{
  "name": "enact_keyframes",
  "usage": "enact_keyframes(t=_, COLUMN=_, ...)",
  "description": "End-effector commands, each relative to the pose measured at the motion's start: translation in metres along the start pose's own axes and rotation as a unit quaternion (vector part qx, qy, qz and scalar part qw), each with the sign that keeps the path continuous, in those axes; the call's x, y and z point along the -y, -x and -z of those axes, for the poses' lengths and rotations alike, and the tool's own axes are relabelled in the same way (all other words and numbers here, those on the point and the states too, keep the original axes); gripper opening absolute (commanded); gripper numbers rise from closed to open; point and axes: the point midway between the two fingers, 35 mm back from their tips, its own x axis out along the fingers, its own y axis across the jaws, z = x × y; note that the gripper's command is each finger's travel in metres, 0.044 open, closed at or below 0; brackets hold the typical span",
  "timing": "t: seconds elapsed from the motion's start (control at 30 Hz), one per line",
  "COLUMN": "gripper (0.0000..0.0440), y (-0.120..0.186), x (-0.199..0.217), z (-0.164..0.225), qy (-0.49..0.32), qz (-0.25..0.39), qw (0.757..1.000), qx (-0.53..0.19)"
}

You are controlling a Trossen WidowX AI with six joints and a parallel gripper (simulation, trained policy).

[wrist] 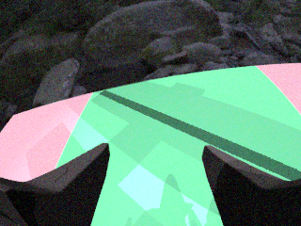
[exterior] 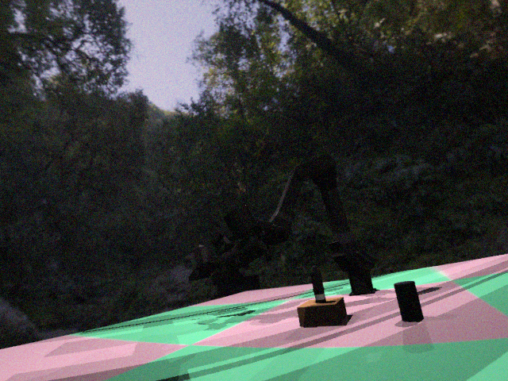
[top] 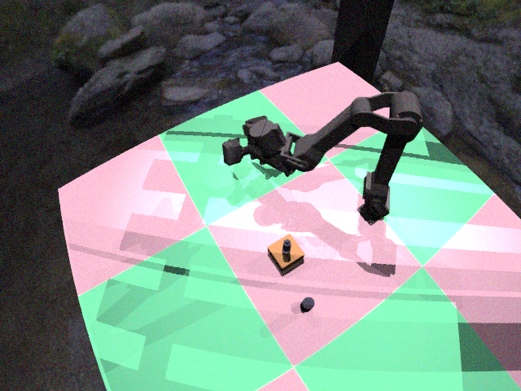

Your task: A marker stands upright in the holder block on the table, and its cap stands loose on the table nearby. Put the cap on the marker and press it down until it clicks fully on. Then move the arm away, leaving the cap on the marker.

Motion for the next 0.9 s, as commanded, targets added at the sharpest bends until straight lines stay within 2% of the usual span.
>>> enact_keyframes(t=0.0, gripper=0.0305, y=-0.001, x=-0.019, z=-0.003, qy=-0.016, qz=-0.016, qw=1.000, qx=-0.011)
enact_keyframes(t=0.87, gripper=0.0306, y=0.022, x=-0.118, z=0.005, qy=-0.089, qz=-0.076, qw=0.986, qx=-0.116)
